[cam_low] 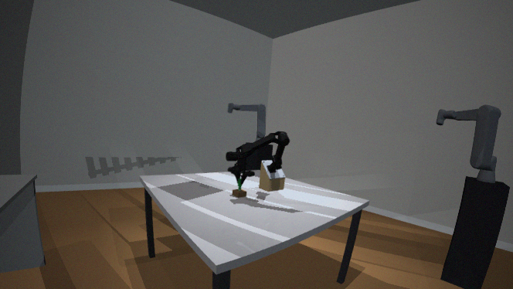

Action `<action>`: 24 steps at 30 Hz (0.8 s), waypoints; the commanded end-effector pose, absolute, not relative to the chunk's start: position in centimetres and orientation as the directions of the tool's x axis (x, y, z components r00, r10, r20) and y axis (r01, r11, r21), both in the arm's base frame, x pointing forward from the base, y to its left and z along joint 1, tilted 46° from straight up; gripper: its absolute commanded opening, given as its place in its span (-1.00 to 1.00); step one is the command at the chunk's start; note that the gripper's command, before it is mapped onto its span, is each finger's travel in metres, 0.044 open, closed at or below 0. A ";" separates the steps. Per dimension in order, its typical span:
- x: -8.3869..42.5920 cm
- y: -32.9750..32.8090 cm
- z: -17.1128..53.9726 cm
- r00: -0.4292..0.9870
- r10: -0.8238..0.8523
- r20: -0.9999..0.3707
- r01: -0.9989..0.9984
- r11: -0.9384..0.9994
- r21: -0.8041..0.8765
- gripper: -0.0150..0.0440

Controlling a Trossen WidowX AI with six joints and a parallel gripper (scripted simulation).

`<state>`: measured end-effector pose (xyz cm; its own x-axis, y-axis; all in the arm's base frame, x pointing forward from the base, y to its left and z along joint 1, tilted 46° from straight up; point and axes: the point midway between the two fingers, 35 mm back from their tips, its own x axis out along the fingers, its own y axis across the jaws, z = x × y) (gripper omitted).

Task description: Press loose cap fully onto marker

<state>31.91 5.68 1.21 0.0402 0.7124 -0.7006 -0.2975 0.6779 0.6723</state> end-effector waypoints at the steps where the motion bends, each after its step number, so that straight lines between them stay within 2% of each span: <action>1: 31.9 6.2 0.8 0.040 0.715 -0.698 -0.293 0.676 0.676 -0.49; 16: 31.9 7.1 0.0 0.040 0.717 -0.696 -0.293 0.675 0.678 -0.49; 24: 31.9 7.0 0.0 0.039 0.714 -0.699 -0.298 0.676 0.674 0.22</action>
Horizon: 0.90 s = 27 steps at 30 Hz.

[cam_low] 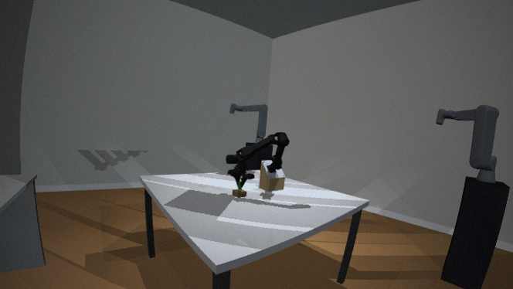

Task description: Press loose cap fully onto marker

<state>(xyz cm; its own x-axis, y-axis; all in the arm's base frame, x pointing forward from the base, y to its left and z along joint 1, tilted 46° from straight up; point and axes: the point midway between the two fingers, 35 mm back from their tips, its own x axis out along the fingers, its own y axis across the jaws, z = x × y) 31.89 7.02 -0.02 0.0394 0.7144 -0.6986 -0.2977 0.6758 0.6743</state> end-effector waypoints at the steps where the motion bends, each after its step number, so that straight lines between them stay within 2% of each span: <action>1: 31.9 7.0 0.0 0.039 0.714 -0.699 -0.298 0.676 0.674 0.31; 9: 31.9 7.0 0.0 0.039 0.714 -0.699 -0.298 0.676 0.674 1.00; 16: 31.7 1.8 4.9 0.039 0.711 -0.702 -0.297 0.679 0.672 1.00; 20: 31.6 1.6 5.2 0.039 0.712 -0.701 -0.297 0.678 0.672 1.00; 22: 31.6 1.7 5.0 0.039 0.712 -0.701 -0.240 0.688 0.685 0.82; 25: 31.6 2.2 4.6 0.040 0.714 -0.699 -0.049 0.700 0.712 0.56; 27: 31.7 2.2 4.5 0.040 0.714 -0.699 -0.034 0.700 0.713 0.38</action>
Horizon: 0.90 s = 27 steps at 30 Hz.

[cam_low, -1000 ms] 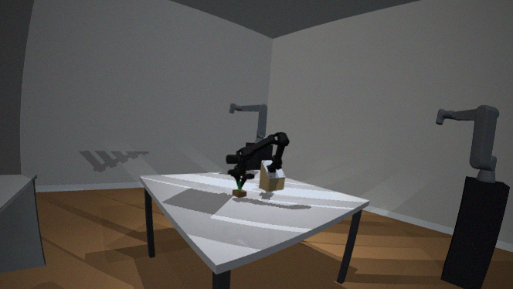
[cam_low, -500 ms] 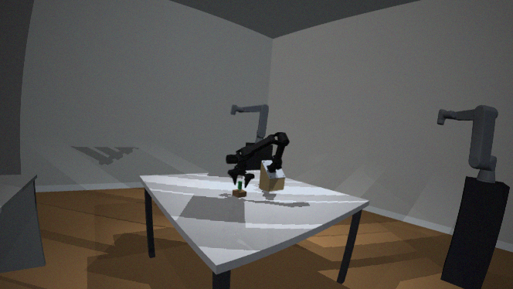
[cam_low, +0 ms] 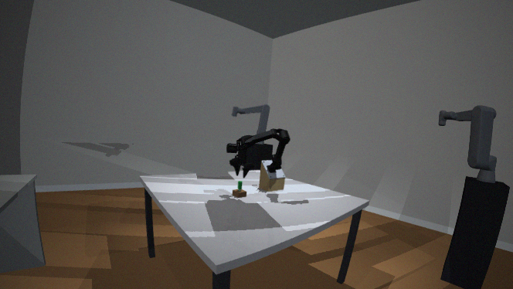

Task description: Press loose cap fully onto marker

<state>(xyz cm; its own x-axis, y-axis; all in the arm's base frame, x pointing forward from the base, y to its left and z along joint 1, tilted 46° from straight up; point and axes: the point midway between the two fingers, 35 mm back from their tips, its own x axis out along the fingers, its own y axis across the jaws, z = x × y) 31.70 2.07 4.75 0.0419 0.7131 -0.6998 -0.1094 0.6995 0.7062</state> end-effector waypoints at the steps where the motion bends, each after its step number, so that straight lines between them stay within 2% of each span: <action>1: 31.7 2.2 4.5 0.040 0.714 -0.699 -0.034 0.700 0.713 0.29; 10: 31.7 2.2 4.5 0.040 0.714 -0.699 -0.034 0.700 0.713 -0.49; 27: 31.7 2.9 3.9 0.040 0.714 -0.699 -0.034 0.700 0.714 -0.49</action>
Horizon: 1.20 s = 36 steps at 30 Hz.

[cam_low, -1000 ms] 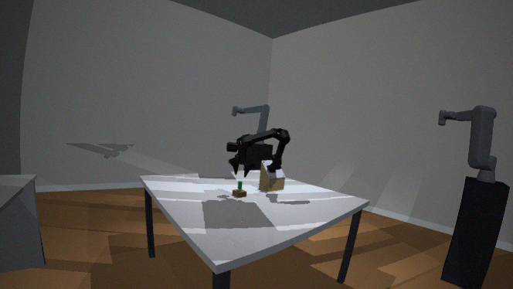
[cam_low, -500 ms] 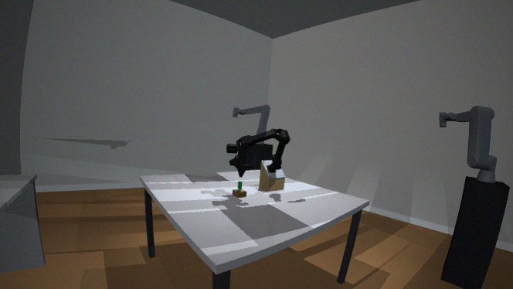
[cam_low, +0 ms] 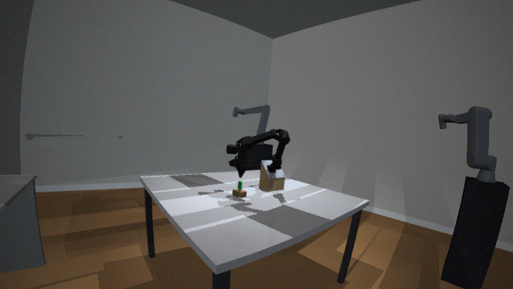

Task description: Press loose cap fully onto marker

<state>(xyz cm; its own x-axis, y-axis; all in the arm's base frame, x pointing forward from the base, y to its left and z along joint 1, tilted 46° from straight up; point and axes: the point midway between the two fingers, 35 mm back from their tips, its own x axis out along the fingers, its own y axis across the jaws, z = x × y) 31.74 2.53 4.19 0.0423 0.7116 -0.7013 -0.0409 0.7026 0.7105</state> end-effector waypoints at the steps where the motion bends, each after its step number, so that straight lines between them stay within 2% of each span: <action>1: 31.7 3.0 3.8 0.040 0.714 -0.698 -0.035 0.700 0.714 -0.49; 26: 31.9 4.7 2.1 0.044 0.712 -0.700 -0.041 0.702 0.711 -0.49; 32: 31.7 -1.0 7.4 0.043 0.709 -0.704 -0.036 0.705 0.708 -0.49; 36: 31.5 -1.8 8.3 0.043 0.710 -0.703 -0.036 0.704 0.709 -0.49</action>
